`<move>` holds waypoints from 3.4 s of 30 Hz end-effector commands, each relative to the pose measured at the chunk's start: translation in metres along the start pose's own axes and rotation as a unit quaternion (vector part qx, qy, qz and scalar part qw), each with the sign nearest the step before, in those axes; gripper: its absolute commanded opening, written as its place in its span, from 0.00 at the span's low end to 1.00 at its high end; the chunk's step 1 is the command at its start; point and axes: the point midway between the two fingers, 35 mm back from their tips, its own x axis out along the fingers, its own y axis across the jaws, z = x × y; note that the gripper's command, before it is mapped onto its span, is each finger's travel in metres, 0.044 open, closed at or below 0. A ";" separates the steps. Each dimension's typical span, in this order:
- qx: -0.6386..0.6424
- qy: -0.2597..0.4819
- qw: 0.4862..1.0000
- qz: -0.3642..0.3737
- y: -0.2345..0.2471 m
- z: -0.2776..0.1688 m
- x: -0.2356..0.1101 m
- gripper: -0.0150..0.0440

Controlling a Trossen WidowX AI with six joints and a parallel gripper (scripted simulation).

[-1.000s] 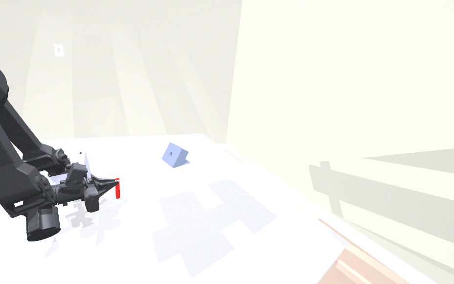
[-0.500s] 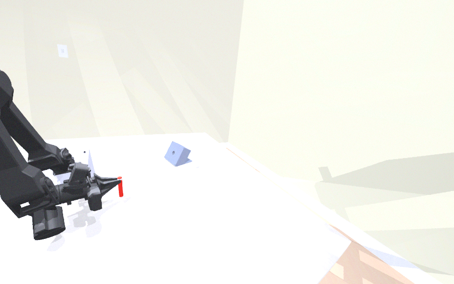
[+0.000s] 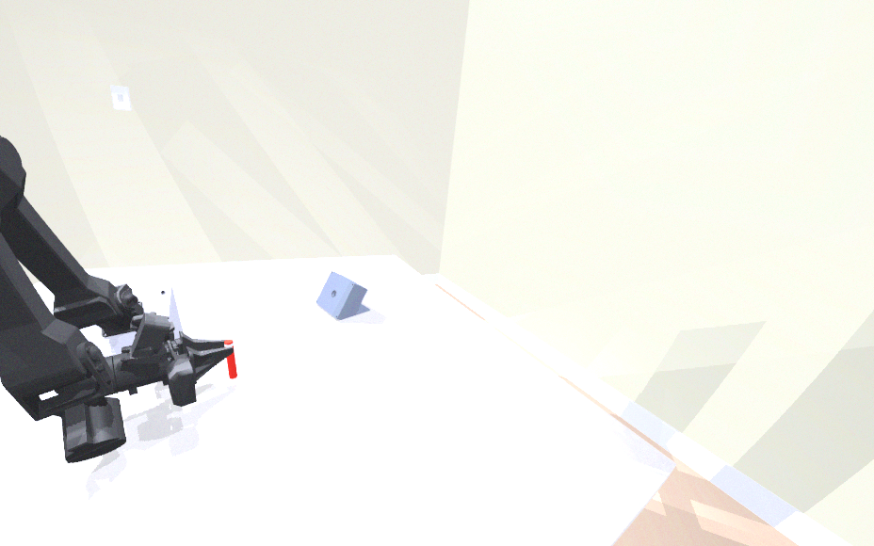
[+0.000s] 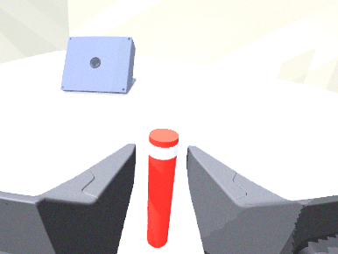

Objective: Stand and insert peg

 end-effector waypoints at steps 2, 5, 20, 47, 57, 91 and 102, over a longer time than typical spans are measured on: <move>0.000 0.000 1.000 0.000 0.000 0.000 0.000 0.47; 0.000 0.000 1.000 0.000 0.000 0.000 0.000 0.47; 0.000 0.000 1.000 0.000 0.000 0.000 0.000 0.47; -0.002 0.005 1.000 0.013 -0.007 0.019 0.002 1.00; -0.006 0.014 1.000 0.019 -0.014 0.110 -0.003 1.00; 0.211 0.267 0.931 0.130 0.020 0.106 0.002 1.00; 0.219 0.430 0.863 0.149 0.028 0.084 0.002 1.00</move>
